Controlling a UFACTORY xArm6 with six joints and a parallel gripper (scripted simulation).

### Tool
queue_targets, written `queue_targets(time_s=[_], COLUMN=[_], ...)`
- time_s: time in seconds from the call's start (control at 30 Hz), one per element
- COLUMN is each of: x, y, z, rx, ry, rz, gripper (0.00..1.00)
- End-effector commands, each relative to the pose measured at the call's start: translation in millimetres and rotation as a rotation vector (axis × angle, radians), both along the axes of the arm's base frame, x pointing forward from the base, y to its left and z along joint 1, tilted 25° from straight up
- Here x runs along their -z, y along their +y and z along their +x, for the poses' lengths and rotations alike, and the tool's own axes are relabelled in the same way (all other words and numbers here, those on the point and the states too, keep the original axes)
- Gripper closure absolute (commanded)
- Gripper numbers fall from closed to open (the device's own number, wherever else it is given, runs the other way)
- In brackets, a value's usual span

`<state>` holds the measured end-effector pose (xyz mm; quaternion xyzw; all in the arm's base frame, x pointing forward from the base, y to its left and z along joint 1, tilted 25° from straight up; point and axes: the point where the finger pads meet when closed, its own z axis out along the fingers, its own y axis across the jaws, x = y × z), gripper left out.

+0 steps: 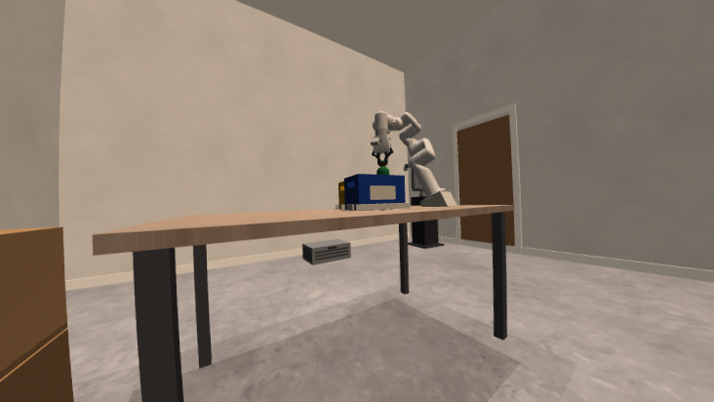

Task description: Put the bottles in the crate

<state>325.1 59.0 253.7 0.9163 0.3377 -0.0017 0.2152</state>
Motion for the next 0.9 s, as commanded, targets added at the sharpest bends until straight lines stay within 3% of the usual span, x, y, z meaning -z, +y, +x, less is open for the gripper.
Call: queue_targets(time_s=[0.0,0.87], x=[3,23], y=[-1,-10], z=[2,5], rx=[-0.001,-0.001], ry=[-0.004,-0.004], rz=[0.002,0.002], gripper=[1.00,1.00])
